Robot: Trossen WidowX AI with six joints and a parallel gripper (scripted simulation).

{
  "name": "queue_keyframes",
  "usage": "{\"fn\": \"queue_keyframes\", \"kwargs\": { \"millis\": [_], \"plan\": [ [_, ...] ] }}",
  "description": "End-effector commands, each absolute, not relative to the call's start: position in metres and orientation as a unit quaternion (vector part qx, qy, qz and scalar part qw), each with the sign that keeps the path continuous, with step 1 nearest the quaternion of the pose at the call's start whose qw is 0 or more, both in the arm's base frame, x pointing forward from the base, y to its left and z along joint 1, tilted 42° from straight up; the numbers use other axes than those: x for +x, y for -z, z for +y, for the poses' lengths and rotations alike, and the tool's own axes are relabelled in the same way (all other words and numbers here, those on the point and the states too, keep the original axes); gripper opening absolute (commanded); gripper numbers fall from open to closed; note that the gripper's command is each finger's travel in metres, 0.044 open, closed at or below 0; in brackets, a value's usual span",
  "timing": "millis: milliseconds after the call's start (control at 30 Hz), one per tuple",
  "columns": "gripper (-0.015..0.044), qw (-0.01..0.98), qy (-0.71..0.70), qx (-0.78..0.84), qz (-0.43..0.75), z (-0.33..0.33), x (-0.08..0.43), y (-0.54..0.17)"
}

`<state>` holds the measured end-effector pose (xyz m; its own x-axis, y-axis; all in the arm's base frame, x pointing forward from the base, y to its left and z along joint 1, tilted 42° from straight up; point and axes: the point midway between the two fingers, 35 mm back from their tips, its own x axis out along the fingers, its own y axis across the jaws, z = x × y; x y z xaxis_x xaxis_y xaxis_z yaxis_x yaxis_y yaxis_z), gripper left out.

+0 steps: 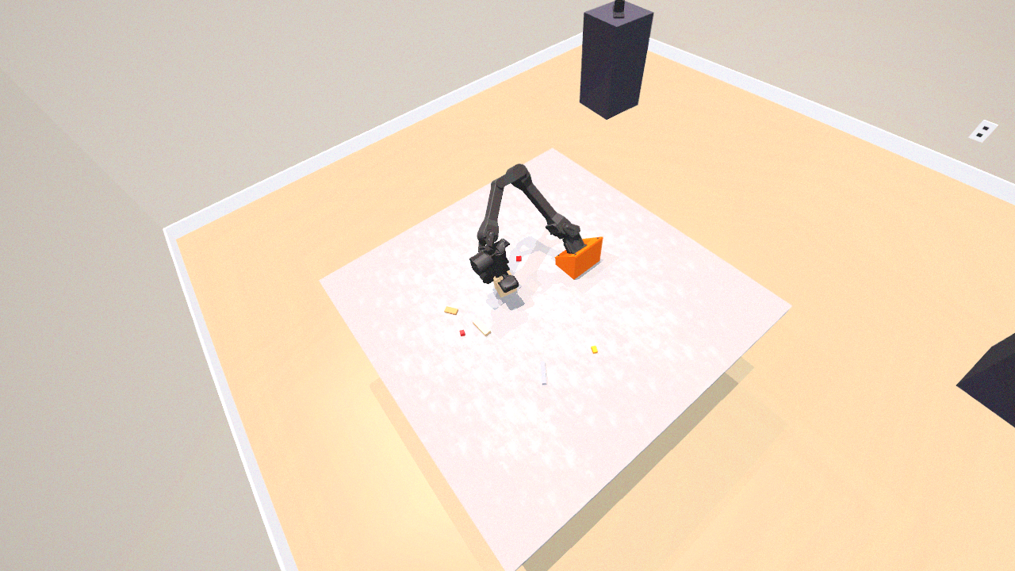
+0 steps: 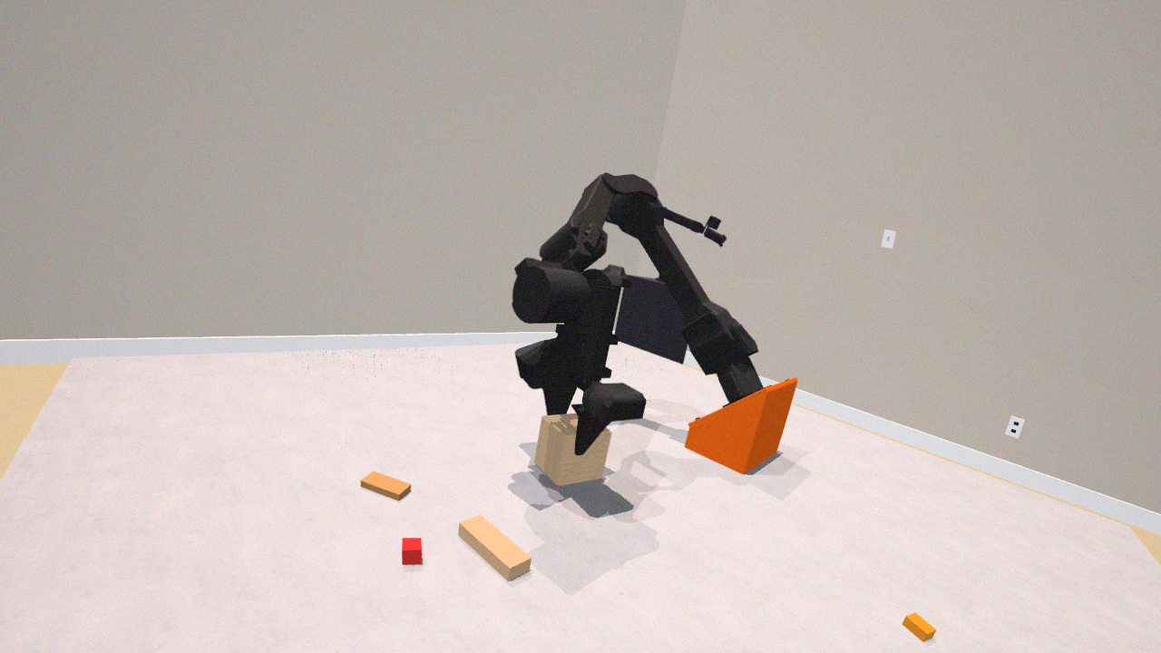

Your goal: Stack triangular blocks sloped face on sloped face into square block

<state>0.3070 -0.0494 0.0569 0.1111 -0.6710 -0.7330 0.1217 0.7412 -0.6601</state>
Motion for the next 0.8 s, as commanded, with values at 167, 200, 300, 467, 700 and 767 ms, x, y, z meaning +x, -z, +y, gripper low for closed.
{"fn": "queue_keyframes", "kwargs": {
  "millis": [167,200,300,467,700,767],
  "plan": [
    [0.0000,0.710,0.279,-0.229,0.605,-0.0502,0.3067,-0.0569],
    [0.0000,0.710,0.279,-0.230,0.605,-0.0503,0.3067,-0.0569],
    [0.0000,0.710,0.279,-0.230,0.605,-0.0503,0.3067,-0.0569],
    [0.0000,0.710,0.279,-0.230,0.605,-0.0506,0.3066,-0.0566],
    [0.0000,0.710,0.279,-0.230,0.605,-0.0512,0.3063,-0.0558],
    [0.0000,0.710,0.279,-0.230,0.605,-0.0514,0.3062,-0.0556]
  ]
}}
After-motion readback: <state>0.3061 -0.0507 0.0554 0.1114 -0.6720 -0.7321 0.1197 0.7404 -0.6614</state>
